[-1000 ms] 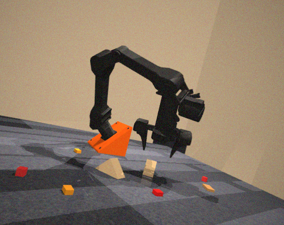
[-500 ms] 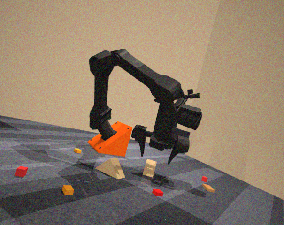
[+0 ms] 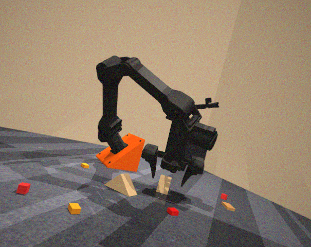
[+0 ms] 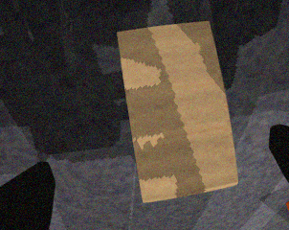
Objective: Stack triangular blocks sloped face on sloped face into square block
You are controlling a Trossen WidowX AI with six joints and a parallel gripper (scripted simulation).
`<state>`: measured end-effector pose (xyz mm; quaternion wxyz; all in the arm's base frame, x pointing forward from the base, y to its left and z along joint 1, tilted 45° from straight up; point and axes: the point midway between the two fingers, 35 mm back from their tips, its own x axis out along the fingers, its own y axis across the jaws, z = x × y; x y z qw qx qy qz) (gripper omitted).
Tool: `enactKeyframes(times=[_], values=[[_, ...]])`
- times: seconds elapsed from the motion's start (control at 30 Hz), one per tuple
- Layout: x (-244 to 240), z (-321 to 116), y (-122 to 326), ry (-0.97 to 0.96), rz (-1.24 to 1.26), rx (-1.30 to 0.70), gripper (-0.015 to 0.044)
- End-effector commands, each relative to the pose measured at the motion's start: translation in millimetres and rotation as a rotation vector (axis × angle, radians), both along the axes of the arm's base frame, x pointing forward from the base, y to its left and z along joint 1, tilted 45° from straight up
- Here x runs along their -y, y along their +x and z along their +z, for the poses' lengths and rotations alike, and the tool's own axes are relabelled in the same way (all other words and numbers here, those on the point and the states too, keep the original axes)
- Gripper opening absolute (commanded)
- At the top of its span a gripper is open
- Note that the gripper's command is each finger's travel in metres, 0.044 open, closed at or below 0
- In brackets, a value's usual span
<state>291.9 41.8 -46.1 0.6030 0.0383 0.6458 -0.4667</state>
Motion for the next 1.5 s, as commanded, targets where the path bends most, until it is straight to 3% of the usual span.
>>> enactKeyframes(times=[0.0,0.33,0.7,0.97,1.1,1.47], values=[[5.3,-5.8,-3.6,-0.003,0.006,-0.003,0.0440],[13.4,-15.1,-9.7,-0.004,0.006,-0.004,0.0440],[13.4,-15.1,-9.7,-0.004,0.006,-0.004,0.0151],[13.4,-15.1,-9.7,-0.004,0.006,-0.004,0.0098],[12.9,-14.7,-9.7,-0.003,0.005,-0.004,0.0000],[7.9,-11.5,-11.4,-0.027,0.026,0.018,0.0000]])
